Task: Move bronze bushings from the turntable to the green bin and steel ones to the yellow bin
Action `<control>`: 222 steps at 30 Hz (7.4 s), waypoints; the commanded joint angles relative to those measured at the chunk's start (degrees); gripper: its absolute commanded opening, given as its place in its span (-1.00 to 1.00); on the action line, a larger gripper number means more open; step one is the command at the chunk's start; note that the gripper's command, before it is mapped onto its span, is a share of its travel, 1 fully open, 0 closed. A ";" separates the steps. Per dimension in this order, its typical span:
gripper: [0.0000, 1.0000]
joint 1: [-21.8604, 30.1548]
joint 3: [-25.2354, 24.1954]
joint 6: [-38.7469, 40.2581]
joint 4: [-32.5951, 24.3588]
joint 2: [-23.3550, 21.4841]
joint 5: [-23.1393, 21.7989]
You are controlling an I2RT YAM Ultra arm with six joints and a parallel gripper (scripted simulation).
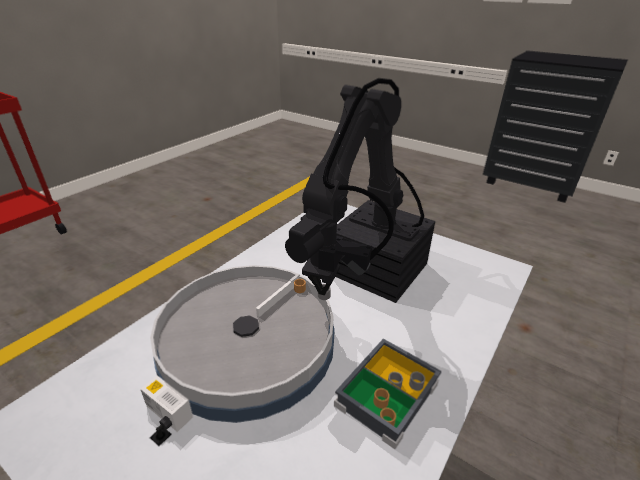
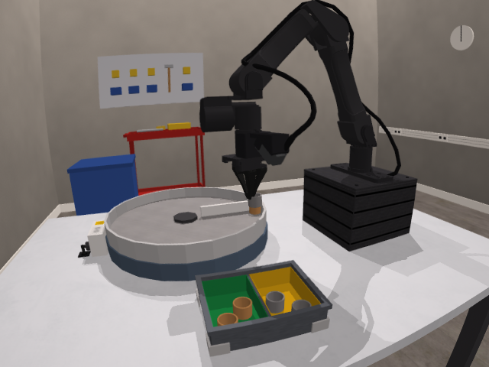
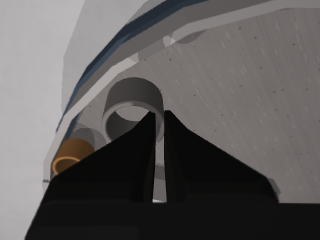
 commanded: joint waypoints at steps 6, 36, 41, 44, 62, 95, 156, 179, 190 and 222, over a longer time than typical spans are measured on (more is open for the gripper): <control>-1.00 10.79 4.44 14.20 -1.43 2.18 -0.31; -1.00 28.75 23.59 33.17 -8.69 13.33 0.17; -1.00 28.76 23.61 33.08 -8.71 13.34 0.18; -1.00 28.76 23.61 33.04 -8.72 13.34 0.18; -1.00 28.76 23.61 33.04 -8.61 13.34 0.18; -1.00 29.24 24.20 33.15 -8.74 13.22 0.16; -1.00 29.19 24.72 33.26 -8.78 13.71 0.17; -1.00 28.89 19.43 33.02 2.91 19.18 0.18; -1.00 28.89 19.47 33.03 2.01 19.41 0.18; -1.00 28.87 18.08 33.01 2.73 20.66 0.18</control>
